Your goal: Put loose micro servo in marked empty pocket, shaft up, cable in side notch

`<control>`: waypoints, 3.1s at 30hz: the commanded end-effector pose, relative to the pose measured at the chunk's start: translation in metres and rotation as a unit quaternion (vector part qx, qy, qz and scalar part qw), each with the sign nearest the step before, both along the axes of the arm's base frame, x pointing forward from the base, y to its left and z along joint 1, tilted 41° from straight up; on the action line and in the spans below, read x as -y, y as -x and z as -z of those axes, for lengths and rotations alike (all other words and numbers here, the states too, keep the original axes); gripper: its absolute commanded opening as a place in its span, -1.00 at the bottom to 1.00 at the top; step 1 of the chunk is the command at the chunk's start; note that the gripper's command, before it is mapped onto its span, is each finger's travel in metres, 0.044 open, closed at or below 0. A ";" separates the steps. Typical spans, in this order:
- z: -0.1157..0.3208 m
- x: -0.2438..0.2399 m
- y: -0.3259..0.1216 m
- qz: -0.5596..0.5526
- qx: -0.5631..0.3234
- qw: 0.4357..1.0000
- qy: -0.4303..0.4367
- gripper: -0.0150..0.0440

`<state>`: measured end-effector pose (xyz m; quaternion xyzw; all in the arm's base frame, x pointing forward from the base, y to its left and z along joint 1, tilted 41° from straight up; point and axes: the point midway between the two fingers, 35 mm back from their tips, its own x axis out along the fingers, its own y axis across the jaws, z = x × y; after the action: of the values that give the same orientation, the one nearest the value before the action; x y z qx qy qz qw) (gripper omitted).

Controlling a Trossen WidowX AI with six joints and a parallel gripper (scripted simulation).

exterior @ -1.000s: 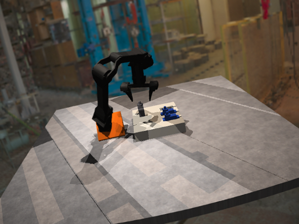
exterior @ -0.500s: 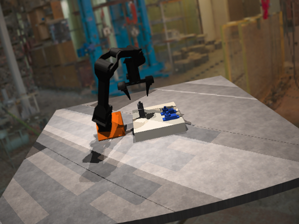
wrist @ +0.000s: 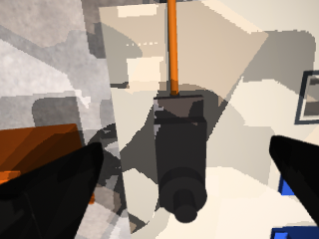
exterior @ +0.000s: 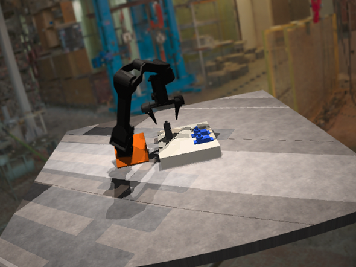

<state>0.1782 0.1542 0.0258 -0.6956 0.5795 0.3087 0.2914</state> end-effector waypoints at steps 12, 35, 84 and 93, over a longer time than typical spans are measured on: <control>0.012 0.013 -0.001 0.000 -0.002 1.000 0.006 0.64; -0.010 0.000 0.004 0.000 -0.003 1.000 0.006 -0.49; -0.008 -0.018 -0.037 0.135 0.110 0.984 -0.019 -0.49; -0.008 -0.018 -0.037 0.249 0.204 0.946 -0.039 -0.49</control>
<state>0.2152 0.1699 0.0339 -0.5908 0.6445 0.1297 0.4678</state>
